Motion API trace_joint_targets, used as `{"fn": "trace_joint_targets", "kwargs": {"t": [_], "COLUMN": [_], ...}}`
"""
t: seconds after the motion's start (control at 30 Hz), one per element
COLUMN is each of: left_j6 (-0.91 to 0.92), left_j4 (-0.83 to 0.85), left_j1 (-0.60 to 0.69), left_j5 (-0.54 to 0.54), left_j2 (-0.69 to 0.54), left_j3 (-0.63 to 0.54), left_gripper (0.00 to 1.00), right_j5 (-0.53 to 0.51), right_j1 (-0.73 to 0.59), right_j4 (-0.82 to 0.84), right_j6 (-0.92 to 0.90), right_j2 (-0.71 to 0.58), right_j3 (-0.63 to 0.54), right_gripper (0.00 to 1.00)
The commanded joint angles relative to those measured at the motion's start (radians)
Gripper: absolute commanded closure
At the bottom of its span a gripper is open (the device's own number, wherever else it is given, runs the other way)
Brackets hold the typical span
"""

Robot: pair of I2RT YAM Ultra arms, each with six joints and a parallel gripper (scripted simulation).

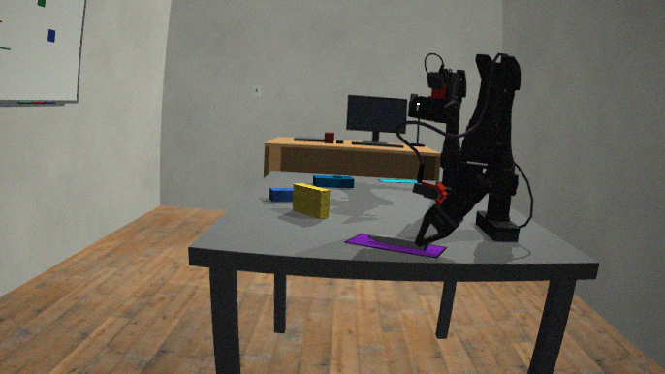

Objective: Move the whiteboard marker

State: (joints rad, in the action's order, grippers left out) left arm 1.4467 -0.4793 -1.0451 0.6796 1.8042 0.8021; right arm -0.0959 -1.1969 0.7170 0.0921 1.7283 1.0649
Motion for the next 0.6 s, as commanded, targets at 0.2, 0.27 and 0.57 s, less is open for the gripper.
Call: {"fn": "trace_joint_targets", "kwargs": {"t": [0.2, 0.27, 0.57], "left_j6": [0.010, 0.007, 0.001], "left_j4": [-0.050, -0.094, -0.299], "left_j1": [-0.010, -0.009, -0.008], "left_j5": [0.024, 0.024, 0.025], "left_j2": [-0.027, -0.058, -0.175], "left_j3": [0.027, 0.043, 0.141], "left_gripper": [0.90, 0.90, 0.90], "right_j5": [0.012, 0.012, 0.012], "right_j1": [-0.010, -0.010, -0.010], "right_j4": [0.010, 0.010, 0.010], "right_j6": [0.006, 0.006, 0.006], "right_j2": [-0.024, -0.024, -0.024], "right_j3": [-0.009, -0.009, -0.009], "right_gripper": [0.00, 0.00, 0.00]}}
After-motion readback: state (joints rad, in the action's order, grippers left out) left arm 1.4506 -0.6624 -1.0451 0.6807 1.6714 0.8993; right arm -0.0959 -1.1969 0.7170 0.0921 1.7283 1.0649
